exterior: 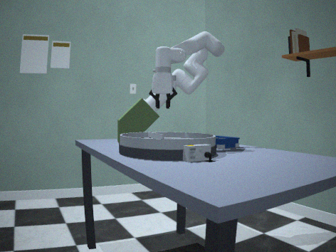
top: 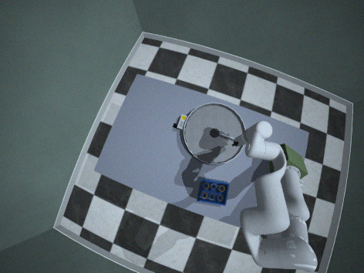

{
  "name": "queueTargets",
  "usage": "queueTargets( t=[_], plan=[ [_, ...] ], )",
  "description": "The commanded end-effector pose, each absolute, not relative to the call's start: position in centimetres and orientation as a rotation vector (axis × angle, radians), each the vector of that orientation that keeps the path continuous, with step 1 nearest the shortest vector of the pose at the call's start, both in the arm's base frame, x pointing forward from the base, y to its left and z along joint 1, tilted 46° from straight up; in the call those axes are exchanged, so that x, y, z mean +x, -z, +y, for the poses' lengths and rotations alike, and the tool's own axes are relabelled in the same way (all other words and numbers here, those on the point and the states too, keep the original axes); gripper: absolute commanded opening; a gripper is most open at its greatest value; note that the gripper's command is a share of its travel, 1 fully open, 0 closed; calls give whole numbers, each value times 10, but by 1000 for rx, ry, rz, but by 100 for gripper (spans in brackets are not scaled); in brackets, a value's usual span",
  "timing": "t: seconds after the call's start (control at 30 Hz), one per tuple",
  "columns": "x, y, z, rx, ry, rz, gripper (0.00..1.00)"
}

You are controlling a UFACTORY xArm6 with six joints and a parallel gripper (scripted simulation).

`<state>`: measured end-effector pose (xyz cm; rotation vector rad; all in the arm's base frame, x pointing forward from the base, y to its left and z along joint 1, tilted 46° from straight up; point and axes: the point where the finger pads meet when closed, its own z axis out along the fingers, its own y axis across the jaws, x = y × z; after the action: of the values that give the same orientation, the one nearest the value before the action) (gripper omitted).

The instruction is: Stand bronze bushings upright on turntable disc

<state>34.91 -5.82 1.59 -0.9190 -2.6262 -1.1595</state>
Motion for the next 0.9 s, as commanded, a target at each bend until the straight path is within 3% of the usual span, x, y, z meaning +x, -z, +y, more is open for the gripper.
queueTargets(
  t=[0.0,0.33,0.87],
  plan=[
    [349,-19,-54,-878,1167,-2655,48],
    [340,-38,-17,-603,1210,-2804,48],
    [308,-109,122,433,1269,-3089,48]
  ],
)
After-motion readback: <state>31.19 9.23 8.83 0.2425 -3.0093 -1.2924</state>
